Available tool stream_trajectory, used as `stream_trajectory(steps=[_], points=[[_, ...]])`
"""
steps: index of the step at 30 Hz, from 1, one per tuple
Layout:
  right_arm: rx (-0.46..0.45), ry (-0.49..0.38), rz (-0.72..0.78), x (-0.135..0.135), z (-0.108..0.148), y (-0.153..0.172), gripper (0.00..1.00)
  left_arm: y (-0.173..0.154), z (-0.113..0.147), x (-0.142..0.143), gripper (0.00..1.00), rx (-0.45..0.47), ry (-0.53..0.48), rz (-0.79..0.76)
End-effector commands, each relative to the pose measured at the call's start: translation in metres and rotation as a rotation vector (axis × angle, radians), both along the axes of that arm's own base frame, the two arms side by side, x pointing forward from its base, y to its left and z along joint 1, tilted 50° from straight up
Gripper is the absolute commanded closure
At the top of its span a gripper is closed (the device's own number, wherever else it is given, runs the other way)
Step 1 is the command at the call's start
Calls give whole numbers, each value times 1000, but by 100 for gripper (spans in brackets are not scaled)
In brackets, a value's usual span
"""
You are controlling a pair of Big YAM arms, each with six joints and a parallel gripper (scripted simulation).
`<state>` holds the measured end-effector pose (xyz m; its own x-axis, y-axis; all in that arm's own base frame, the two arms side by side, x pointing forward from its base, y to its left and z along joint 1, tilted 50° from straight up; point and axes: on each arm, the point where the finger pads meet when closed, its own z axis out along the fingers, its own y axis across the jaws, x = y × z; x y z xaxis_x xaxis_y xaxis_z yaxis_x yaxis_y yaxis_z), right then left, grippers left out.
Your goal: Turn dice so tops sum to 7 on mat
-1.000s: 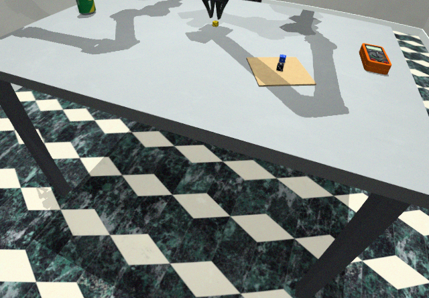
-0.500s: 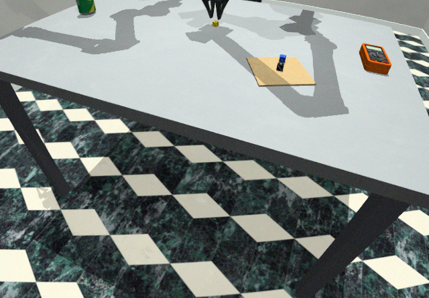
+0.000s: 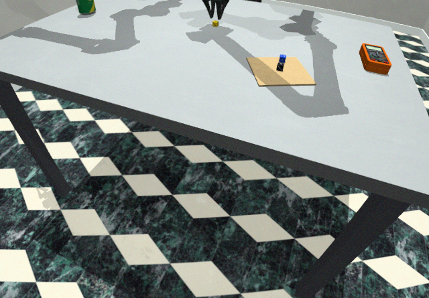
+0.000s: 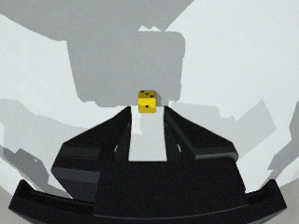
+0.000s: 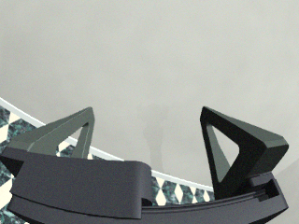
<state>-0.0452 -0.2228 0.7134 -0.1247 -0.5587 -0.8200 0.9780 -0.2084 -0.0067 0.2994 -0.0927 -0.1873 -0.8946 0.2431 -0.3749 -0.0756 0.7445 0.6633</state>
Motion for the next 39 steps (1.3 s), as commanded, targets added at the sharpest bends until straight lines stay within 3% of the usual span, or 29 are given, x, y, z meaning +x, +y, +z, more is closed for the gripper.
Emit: stream_trajectory(steps=[1, 39], points=[[-63, 7, -8, 1, 32, 27, 0, 8, 1, -1, 70, 6, 4, 11], [-63, 7, -8, 1, 32, 27, 0, 22, -16, 7, 70, 11, 10, 9]])
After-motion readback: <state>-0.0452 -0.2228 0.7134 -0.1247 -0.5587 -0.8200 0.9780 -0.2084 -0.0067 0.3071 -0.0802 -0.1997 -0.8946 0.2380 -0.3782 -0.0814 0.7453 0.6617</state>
